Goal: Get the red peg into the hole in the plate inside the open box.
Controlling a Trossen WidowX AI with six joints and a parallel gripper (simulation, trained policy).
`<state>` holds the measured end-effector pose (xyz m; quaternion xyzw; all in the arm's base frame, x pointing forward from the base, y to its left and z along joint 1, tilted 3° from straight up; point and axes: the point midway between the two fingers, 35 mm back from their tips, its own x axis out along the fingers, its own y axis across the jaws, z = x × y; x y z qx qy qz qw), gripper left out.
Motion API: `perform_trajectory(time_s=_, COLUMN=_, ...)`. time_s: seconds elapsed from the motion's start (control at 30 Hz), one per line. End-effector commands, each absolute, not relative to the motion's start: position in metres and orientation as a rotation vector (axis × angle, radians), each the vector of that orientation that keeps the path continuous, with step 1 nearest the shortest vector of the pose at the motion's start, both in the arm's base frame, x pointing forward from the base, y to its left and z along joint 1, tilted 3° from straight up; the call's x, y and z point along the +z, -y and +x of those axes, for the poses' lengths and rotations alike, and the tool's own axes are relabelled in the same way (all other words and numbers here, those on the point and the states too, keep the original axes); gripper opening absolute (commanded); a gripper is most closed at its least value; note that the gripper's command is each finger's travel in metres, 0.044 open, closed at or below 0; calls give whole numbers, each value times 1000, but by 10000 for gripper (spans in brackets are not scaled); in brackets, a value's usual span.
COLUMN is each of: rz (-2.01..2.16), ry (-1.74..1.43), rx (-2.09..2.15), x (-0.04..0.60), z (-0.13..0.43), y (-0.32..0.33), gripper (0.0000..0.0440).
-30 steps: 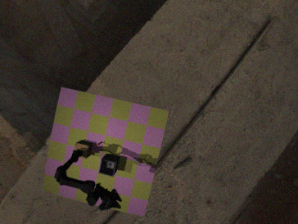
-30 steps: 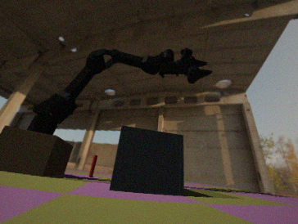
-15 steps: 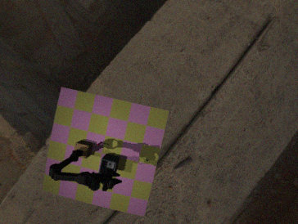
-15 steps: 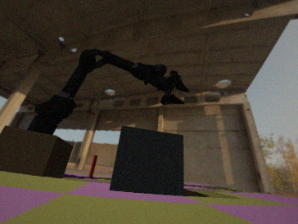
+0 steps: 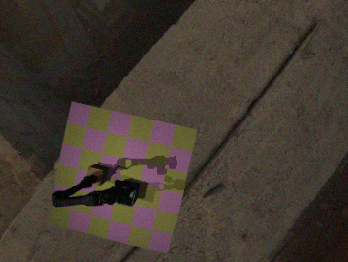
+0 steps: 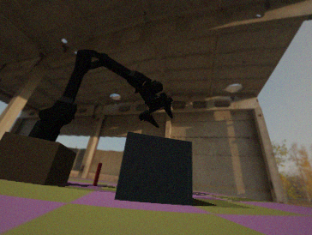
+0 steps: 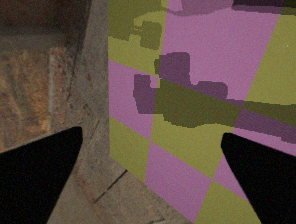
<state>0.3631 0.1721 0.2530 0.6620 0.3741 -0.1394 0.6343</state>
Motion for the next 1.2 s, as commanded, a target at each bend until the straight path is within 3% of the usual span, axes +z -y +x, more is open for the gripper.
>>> perform_trajectory(time_s=0.0, rz=1514, ry=-956, rx=-379, x=235, z=336, y=-181, gripper=434)
perform_trajectory(time_s=0.6, rz=1363, ry=-1306, rx=-739, x=161, z=218, y=-182, gripper=431)
perform_trajectory(time_s=1.17, rz=1079, ry=-1443, rx=-1011, x=101, z=152, y=-154, gripper=440)
